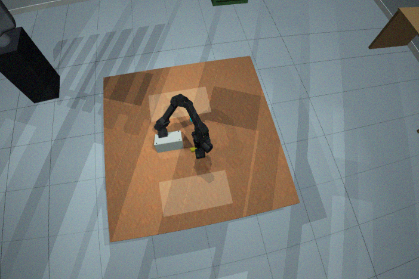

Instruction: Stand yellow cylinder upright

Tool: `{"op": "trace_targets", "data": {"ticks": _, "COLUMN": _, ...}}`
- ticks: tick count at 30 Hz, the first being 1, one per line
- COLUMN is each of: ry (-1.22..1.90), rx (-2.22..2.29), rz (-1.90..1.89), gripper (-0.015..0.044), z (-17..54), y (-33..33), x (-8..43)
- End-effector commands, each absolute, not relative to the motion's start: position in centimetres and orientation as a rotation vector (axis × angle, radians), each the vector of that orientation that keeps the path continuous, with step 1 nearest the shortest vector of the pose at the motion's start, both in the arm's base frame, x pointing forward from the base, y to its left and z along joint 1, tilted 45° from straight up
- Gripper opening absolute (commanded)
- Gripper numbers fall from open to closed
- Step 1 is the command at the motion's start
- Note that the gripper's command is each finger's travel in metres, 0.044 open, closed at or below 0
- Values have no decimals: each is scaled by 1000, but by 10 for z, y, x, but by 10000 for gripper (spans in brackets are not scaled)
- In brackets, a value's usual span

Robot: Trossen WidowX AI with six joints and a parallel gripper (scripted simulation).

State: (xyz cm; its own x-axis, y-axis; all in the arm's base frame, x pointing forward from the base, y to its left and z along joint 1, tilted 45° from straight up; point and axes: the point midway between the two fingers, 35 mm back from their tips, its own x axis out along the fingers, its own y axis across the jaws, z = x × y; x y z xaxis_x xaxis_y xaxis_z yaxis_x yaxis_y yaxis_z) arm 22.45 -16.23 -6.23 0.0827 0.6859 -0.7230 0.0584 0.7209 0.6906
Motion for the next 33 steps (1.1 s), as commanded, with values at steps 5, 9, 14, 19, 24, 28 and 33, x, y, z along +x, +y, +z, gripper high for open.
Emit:
{"op": "trace_targets", "data": {"ticks": 5, "ry": 1436, "rx": 656, "rz": 521, "gripper": 105, "z": -49, "y": -174, "x": 222}}
{"op": "trace_targets", "data": {"ticks": 9, "ry": 1438, "rx": 661, "rz": 522, "gripper": 105, "z": -44, "y": -178, "x": 220}}
{"op": "trace_targets", "data": {"ticks": 14, "ry": 1441, "rx": 668, "rz": 523, "gripper": 105, "z": -36, "y": -184, "x": 217}}
{"op": "trace_targets", "data": {"ticks": 19, "ry": 1443, "rx": 673, "rz": 524, "gripper": 105, "z": -31, "y": -188, "x": 215}}
{"op": "trace_targets", "data": {"ticks": 24, "ry": 1449, "rx": 683, "rz": 511, "gripper": 105, "z": -21, "y": -183, "x": 221}}
{"op": "trace_targets", "data": {"ticks": 28, "ry": 1455, "rx": 695, "rz": 496, "gripper": 105, "z": -11, "y": -177, "x": 226}}
{"op": "trace_targets", "data": {"ticks": 33, "ry": 1462, "rx": 710, "rz": 478, "gripper": 105, "z": 2, "y": -169, "x": 233}}
